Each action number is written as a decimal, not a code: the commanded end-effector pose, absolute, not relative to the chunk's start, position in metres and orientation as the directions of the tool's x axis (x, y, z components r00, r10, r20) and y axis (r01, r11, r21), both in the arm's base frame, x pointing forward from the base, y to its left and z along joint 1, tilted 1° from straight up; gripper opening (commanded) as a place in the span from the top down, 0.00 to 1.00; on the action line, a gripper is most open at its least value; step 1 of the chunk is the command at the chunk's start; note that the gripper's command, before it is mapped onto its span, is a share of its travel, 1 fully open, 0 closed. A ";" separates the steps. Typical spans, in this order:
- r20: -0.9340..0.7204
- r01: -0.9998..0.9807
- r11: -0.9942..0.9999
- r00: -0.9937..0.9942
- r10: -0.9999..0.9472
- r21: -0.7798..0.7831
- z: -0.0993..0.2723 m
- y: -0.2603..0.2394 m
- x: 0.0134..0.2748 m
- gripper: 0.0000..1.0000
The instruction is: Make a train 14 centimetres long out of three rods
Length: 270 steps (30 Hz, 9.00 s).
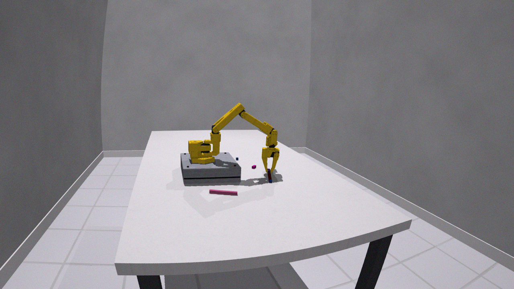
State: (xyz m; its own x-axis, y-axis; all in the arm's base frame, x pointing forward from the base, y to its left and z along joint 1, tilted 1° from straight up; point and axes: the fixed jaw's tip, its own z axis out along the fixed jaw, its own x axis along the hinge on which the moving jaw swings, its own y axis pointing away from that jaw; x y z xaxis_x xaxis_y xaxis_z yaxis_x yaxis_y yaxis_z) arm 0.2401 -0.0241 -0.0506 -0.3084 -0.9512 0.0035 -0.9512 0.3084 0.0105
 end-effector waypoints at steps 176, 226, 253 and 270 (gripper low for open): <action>-0.001 -0.950 0.314 -0.314 -0.950 -0.003 -0.026 -0.025 0.235 0.83; -0.001 -0.950 0.314 -0.314 -0.950 -0.003 0.006 -0.024 0.235 0.83; -0.013 -0.901 0.433 -0.433 -0.901 -0.035 0.026 -0.022 0.231 0.83; -0.126 -0.578 0.809 -0.799 -0.588 -0.109 0.087 -0.012 0.200 0.83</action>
